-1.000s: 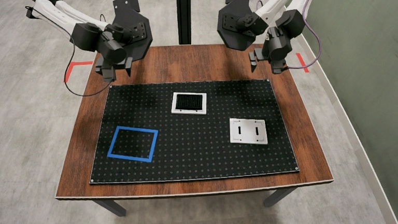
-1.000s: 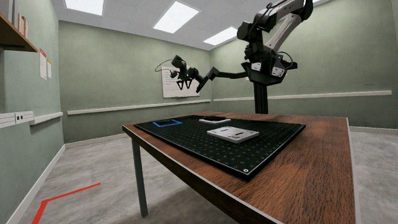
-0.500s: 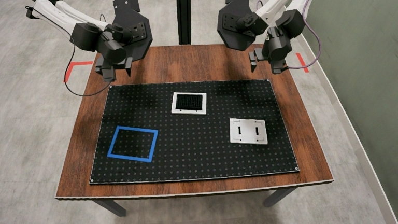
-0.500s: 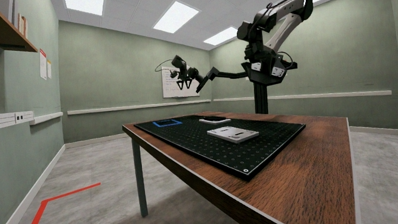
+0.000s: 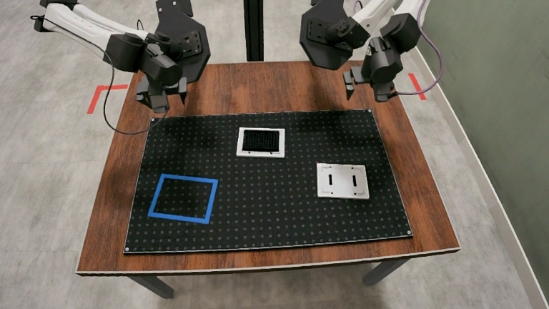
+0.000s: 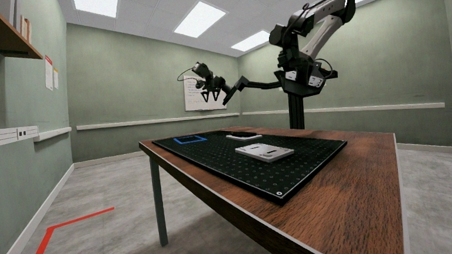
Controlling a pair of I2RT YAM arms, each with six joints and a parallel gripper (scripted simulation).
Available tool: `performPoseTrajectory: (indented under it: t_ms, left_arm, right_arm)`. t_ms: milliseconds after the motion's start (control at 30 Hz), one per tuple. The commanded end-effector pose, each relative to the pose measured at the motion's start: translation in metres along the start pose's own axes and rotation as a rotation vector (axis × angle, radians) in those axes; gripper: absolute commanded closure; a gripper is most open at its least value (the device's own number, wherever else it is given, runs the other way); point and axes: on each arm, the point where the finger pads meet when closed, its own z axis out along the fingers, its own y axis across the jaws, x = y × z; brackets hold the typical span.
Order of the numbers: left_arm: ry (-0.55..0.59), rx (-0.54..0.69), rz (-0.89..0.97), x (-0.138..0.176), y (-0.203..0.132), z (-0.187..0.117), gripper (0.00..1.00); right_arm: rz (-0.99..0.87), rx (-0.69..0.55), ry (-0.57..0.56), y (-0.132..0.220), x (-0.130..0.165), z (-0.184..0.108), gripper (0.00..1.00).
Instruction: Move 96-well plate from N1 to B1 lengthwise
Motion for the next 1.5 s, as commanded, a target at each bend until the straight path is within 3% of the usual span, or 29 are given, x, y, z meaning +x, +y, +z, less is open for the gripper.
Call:
performPoseTrajectory:
  t_ms: [0, 1467]
  left_arm:
    - [0.001, 0.003, 0.005, 0.0, 0.001, -0.001, 0.0]
    - [0.001, 0.003, 0.005, 0.0, 0.001, -0.001, 0.0]
  right_arm:
    - [-0.046, 0.014, -0.012, 0.008, -0.004, 0.008, 0.0]
    - [-1.352, 0.001, -0.025, 0.195, -0.022, 0.09, 0.0]
